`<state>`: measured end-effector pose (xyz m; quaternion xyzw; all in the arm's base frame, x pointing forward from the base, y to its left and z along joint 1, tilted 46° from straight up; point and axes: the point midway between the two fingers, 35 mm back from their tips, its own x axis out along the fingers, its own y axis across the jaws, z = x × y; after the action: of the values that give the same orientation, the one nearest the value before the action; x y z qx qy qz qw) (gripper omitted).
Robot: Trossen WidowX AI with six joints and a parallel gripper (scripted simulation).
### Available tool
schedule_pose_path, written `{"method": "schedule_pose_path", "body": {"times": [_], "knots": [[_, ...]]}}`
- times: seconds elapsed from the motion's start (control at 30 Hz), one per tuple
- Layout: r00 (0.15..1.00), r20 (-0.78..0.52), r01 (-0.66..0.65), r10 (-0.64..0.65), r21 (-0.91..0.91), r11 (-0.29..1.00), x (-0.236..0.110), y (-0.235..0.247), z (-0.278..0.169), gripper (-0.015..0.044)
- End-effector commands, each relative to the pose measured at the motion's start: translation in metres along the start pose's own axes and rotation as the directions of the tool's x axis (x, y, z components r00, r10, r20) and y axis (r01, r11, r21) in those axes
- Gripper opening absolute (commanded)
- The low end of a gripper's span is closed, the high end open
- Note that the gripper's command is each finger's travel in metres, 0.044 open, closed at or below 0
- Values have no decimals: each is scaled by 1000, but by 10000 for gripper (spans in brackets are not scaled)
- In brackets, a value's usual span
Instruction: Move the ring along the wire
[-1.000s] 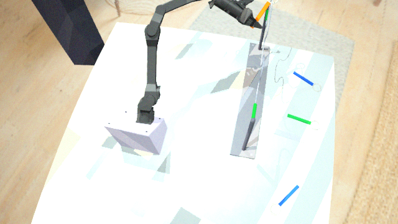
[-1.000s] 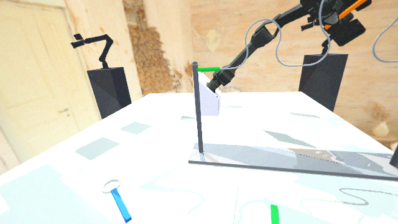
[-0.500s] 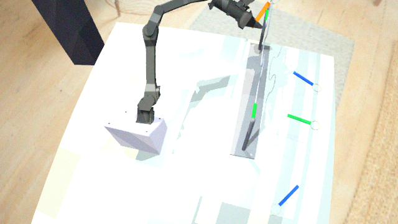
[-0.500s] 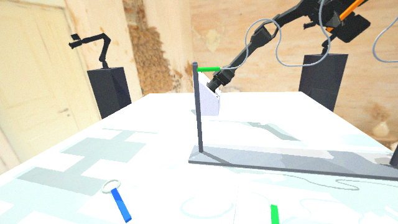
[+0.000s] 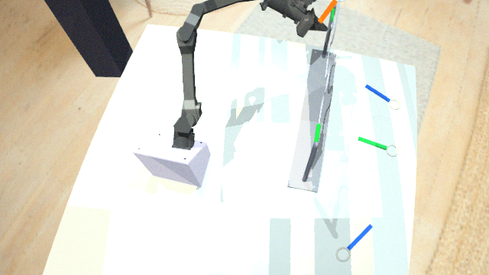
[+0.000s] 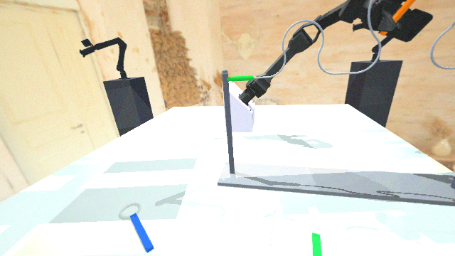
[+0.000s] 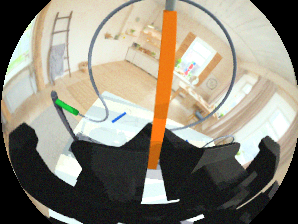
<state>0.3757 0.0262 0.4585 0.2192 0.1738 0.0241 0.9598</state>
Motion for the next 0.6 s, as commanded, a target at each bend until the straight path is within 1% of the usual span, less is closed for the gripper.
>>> {"method": "schedule_pose_path", "body": {"times": [0.0, 0.57], "knots": [[1000, 8, -25, 25, 50, 998, -1, 2, 0, -150], [993, 46, -119, 111, 236, 964, -1, 8, 1, -150]]}}
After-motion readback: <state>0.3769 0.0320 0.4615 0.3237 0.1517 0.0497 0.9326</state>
